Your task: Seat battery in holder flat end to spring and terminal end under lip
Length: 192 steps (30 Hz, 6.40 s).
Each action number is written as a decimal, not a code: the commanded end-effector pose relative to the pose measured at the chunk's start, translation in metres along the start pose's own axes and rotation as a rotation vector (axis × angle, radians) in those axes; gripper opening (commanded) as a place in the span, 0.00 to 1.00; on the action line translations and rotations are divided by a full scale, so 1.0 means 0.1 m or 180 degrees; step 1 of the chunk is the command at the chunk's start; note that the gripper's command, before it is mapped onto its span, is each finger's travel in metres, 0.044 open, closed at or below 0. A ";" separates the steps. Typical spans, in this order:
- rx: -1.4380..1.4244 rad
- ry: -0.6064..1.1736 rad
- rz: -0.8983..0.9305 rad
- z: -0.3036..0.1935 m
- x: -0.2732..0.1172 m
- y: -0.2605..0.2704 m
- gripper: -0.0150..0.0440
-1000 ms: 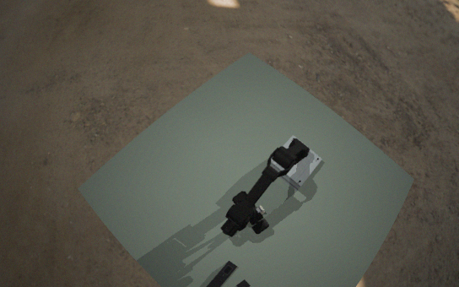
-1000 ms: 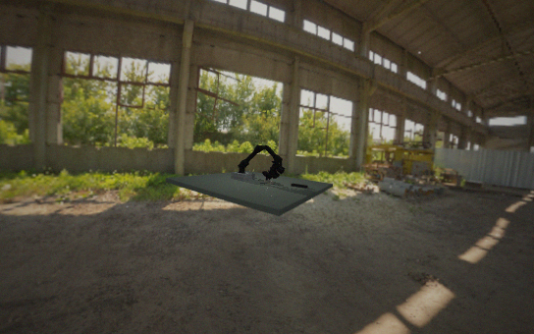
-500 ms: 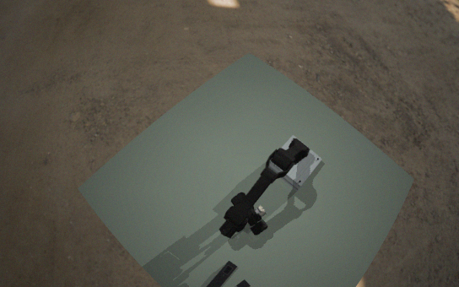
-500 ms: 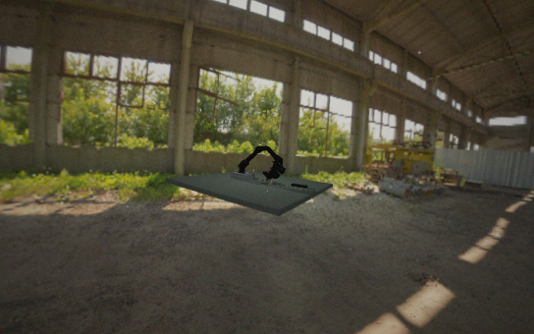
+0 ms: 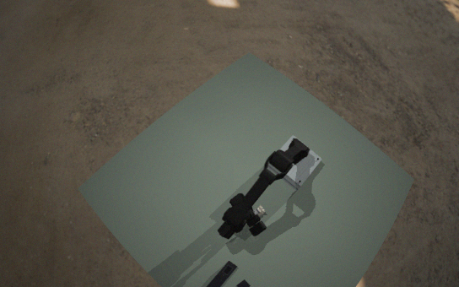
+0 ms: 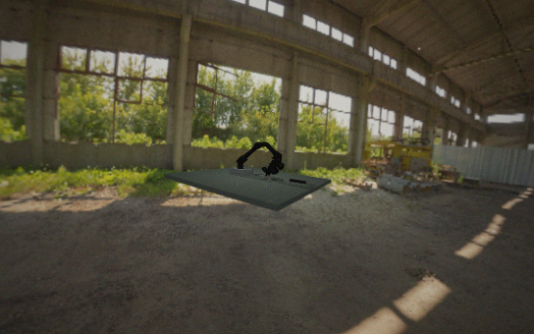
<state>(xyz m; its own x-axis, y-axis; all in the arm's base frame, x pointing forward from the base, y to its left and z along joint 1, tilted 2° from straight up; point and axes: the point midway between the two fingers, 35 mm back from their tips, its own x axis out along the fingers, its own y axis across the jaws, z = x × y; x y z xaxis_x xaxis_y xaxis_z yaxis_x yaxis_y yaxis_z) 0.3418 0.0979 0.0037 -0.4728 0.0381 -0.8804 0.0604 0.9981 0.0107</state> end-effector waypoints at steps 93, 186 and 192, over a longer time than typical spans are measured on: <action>0.0007 -0.1106 -0.0050 0.06 0.10 0.01 0.40; 0.0016 -0.1465 0.0030 -0.54 -0.56 -0.01 1.00; 0.0016 -0.1465 0.0030 -0.54 -0.56 -0.01 1.00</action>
<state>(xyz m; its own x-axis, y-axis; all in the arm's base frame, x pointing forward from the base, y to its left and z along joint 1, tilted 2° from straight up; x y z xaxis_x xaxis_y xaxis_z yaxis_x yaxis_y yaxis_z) 0.3207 0.0975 0.0782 -0.0301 0.0207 -0.9993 0.0712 0.9973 0.0185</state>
